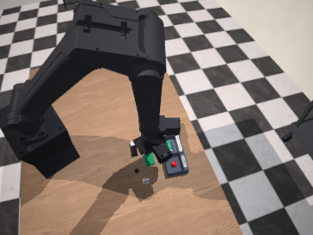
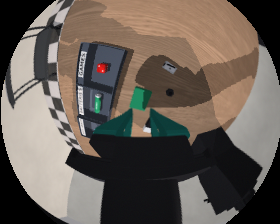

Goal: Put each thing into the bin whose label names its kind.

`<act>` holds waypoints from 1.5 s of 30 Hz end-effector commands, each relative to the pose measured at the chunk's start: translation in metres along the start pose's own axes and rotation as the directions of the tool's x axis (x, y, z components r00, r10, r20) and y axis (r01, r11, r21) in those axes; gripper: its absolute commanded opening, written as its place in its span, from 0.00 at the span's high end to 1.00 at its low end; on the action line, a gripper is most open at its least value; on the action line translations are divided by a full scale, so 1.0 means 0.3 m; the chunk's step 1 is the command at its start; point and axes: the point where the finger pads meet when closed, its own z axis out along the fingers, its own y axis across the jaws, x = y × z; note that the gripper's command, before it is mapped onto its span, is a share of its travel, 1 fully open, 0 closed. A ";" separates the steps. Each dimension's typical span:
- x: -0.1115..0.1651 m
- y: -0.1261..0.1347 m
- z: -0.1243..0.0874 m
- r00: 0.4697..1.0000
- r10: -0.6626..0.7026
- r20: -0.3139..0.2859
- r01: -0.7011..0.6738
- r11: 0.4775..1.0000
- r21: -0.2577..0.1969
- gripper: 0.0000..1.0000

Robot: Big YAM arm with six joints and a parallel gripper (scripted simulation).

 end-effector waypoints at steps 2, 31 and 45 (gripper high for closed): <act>-0.039 -0.106 -0.018 0.984 -0.178 0.013 0.178 0.984 -0.023 0.71; -0.022 -0.248 -0.009 0.942 -0.336 0.008 0.336 0.941 -0.027 0.71; -0.025 -0.229 -0.014 0.942 -0.336 0.013 0.336 0.941 -0.032 0.71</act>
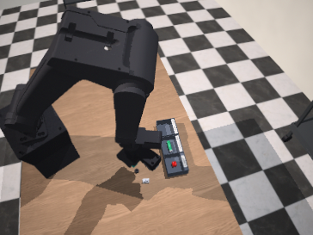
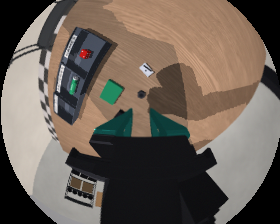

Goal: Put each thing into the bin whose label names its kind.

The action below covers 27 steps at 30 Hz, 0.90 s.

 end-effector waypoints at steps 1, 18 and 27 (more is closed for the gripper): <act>0.000 -0.003 -0.008 1.000 -0.001 0.004 0.001 1.000 -0.003 0.71; -0.014 -0.003 0.201 1.000 0.002 0.005 -0.002 1.000 0.000 0.71; -0.017 -0.001 0.228 1.000 0.001 0.004 -0.001 1.000 0.000 0.71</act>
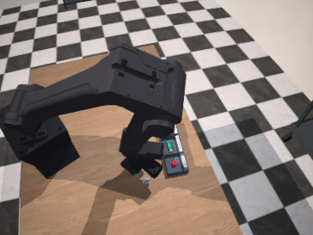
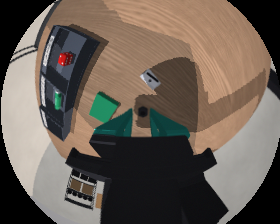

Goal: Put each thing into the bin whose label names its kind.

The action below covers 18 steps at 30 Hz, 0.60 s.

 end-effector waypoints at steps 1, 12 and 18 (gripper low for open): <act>0.003 -0.011 0.032 1.000 -0.001 0.000 0.001 1.000 0.002 0.71; -0.011 0.017 0.016 1.000 -0.010 0.003 0.010 1.000 -0.005 0.71; -0.015 0.023 0.015 1.000 -0.010 0.006 0.010 1.000 -0.007 0.90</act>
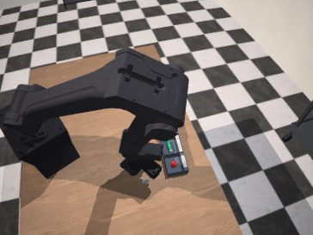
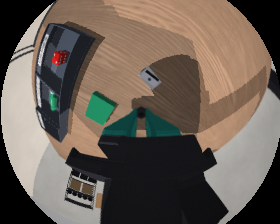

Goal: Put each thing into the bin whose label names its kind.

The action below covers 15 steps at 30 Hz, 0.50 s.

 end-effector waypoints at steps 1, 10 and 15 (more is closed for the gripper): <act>-0.028 0.029 -0.014 1.000 -0.008 0.015 0.008 1.000 -0.014 0.90; -0.034 0.036 -0.019 1.000 -0.006 0.020 0.006 1.000 -0.017 0.90; -0.032 0.035 -0.018 1.000 -0.004 0.018 0.005 1.000 -0.016 0.90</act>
